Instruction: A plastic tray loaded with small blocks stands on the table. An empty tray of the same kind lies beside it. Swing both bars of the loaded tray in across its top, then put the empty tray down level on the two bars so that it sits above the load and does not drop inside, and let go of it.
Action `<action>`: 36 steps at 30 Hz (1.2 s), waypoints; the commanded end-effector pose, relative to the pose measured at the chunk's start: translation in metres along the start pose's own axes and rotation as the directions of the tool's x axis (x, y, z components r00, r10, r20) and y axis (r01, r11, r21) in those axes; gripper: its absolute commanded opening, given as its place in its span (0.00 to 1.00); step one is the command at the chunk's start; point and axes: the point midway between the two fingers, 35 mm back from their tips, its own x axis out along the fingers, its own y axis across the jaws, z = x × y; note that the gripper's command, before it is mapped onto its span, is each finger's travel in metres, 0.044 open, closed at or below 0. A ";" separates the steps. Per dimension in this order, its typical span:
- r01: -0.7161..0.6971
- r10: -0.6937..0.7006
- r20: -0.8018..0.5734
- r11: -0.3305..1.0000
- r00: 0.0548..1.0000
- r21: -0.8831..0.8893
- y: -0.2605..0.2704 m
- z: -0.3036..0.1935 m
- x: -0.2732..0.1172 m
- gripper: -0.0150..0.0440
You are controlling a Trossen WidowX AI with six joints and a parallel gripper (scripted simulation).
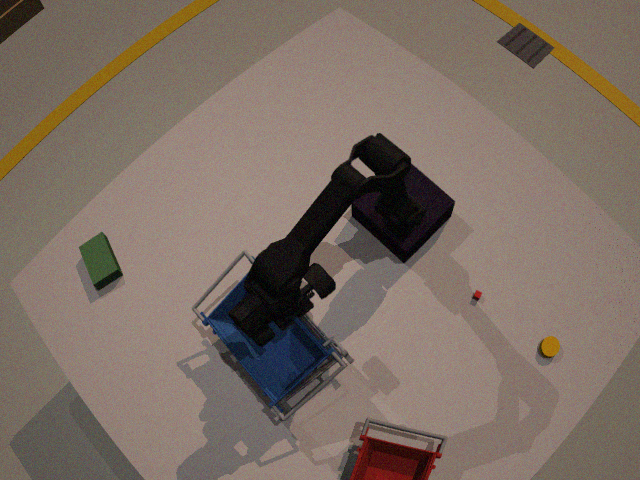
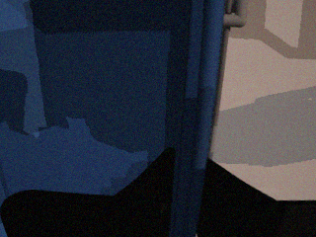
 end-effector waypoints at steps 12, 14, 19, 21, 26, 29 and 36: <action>0.018 -0.018 0.001 1.000 1.000 0.003 -0.008 0.000 0.009 0.25; 0.018 -0.018 0.001 1.000 1.000 0.003 -0.008 0.000 0.009 0.25; 0.018 -0.018 0.001 1.000 1.000 0.003 -0.009 0.000 0.009 0.25; 0.018 -0.018 0.001 1.000 1.000 0.003 -0.009 0.000 0.010 0.25; 0.018 -0.018 0.001 1.000 1.000 0.003 -0.012 0.001 0.014 0.25; 0.018 -0.018 0.001 1.000 1.000 0.003 -0.013 0.001 0.015 0.25; 0.018 -0.018 0.001 1.000 1.000 0.003 -0.013 0.001 0.015 0.25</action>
